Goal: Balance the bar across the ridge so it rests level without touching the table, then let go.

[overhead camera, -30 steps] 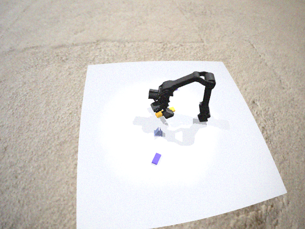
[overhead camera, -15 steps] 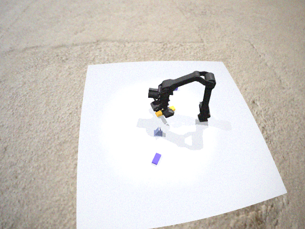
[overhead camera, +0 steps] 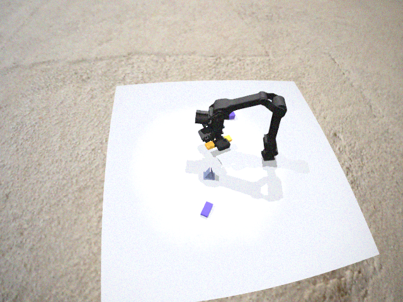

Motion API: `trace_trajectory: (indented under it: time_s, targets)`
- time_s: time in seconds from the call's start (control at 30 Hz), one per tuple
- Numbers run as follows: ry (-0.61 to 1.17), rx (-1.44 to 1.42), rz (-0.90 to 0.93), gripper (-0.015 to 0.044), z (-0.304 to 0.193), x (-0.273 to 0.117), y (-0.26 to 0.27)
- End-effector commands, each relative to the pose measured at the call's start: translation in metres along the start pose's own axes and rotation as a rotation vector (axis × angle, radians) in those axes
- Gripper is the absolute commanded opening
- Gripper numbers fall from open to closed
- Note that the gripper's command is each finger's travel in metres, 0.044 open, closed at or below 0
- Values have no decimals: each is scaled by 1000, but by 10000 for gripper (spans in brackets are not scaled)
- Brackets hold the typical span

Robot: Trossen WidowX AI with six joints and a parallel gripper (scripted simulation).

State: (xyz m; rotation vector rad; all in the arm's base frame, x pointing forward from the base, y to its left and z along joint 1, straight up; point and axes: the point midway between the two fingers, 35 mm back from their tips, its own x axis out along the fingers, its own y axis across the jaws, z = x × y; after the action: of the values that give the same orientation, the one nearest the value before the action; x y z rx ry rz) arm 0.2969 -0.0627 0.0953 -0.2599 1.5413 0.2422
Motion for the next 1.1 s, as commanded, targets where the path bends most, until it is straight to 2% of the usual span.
trace_trajectory:
  time_s: [0.0,0.73,1.07]
  targets:
    - [-11,2,-3,0,1,-12,0]
    - [-12,5,-1,0,-5,-68,3]
    - [-14,82,1,0,17,-72,17]
